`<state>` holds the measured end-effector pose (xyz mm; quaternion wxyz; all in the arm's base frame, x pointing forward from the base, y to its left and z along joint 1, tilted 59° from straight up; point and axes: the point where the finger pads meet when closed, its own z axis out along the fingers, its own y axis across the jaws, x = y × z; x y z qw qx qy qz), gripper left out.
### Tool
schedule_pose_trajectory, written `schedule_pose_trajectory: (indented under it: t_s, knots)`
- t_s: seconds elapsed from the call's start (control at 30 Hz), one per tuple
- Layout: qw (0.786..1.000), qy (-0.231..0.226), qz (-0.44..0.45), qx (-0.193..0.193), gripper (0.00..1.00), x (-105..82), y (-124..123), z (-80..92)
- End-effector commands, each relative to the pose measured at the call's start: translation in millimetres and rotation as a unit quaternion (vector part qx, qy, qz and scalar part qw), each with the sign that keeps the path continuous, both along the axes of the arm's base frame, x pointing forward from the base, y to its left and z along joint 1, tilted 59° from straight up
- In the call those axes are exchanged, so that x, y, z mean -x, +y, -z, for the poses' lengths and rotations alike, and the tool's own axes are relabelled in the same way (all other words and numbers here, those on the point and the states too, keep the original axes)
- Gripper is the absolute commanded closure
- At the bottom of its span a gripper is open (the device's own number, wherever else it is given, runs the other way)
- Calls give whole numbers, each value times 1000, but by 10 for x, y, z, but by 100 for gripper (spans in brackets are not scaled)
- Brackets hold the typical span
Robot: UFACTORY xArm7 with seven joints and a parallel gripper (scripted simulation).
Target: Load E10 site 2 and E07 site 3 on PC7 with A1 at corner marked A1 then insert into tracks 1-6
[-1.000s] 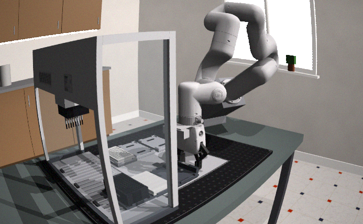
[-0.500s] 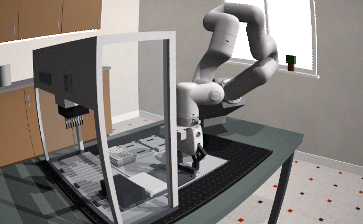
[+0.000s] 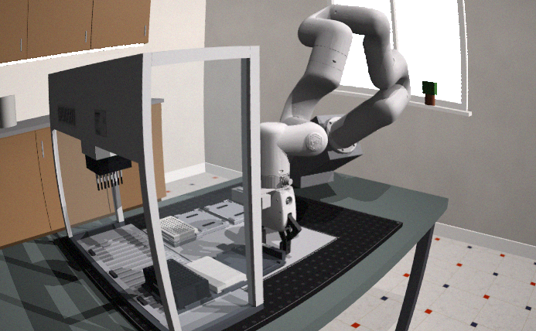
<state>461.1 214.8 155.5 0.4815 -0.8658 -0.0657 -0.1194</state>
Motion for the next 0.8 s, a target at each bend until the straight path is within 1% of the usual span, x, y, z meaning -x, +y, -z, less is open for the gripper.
schedule_pose_trajectory:
  t_s: [0.0,0.5,0.77]
  knots:
    - [1000,-1,2,0,18,-49,-13,-12]
    - [1000,-1,2,0,18,-194,-13,-53]
    - [1000,-1,2,0,18,-215,-14,-59]
